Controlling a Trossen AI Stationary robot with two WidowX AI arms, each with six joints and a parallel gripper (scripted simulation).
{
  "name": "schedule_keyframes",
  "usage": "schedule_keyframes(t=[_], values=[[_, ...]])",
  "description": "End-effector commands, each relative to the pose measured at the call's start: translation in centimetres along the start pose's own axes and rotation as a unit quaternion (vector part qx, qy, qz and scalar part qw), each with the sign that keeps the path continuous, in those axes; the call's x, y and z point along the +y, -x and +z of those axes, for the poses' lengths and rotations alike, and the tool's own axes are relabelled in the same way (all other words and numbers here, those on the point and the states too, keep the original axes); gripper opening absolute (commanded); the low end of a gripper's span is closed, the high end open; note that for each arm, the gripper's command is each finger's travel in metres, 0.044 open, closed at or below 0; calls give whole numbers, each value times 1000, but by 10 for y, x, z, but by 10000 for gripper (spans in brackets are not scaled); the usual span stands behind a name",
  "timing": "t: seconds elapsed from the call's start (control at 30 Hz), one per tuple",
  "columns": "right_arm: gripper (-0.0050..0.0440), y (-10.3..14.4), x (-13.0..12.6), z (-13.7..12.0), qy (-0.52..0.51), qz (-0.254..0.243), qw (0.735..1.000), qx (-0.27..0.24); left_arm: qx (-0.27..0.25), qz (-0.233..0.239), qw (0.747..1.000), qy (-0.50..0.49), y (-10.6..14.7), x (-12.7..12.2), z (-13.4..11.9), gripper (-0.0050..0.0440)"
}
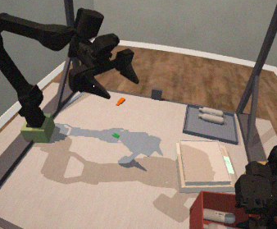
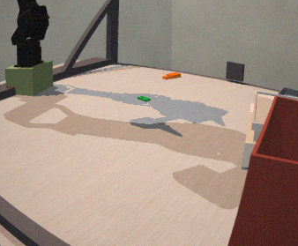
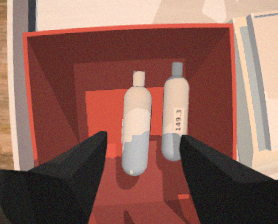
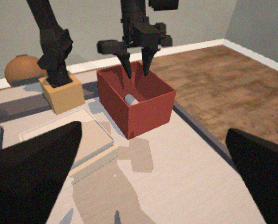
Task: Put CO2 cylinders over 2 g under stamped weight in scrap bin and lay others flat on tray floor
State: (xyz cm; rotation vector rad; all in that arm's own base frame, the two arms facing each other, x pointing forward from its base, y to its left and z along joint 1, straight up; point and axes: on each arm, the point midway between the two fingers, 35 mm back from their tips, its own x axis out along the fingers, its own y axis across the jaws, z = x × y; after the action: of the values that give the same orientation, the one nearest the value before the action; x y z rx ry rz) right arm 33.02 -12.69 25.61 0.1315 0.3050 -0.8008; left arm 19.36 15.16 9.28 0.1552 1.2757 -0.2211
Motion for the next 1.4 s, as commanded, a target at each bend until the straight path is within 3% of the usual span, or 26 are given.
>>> schedule_keyframes(t=[0.0, 0.2, 0.23, 0.43, 0.67, 0.93, 1.0, 1.13, 1.37], values=[[440, 2, 0, 5, -5, 1, 1000, -6, -13, 19, 1000, -7, 22, 6, 6, 290], [440, 2, 0, 5, -5, 1, 1000, -6, -12, 19, 1000, -7, 63, 4, 5, 434], [440, 2, 0, 5, -5, 1, 1000, -6, -12, 19, 1000, -7, 68, 4, 5, 440], [440, 8, 6, 3, -1, 28, 1000, -10, -28, 18, 999, -4, 68, -1, 9, 440], [440, 46, 43, 17, 13, 192, 979, -64, -173, 38, 984, 16, 95, -30, 54, 440], [440, 96, 69, 29, 40, 336, 931, -139, -299, 48, 953, 30, 116, -66, 93, 440], [440, 96, 69, 29, 40, 336, 931, -139, -299, 48, 953, 30, 116, -66, 93, 440], [440, 114, 74, 32, 50, 376, 910, -165, -344, 46, 937, 52, 118, -83, 109, 440], [440, 120, 76, 32, 54, 391, 902, -174, -403, 55, 911, 74, 125, -92, 133, 440]])
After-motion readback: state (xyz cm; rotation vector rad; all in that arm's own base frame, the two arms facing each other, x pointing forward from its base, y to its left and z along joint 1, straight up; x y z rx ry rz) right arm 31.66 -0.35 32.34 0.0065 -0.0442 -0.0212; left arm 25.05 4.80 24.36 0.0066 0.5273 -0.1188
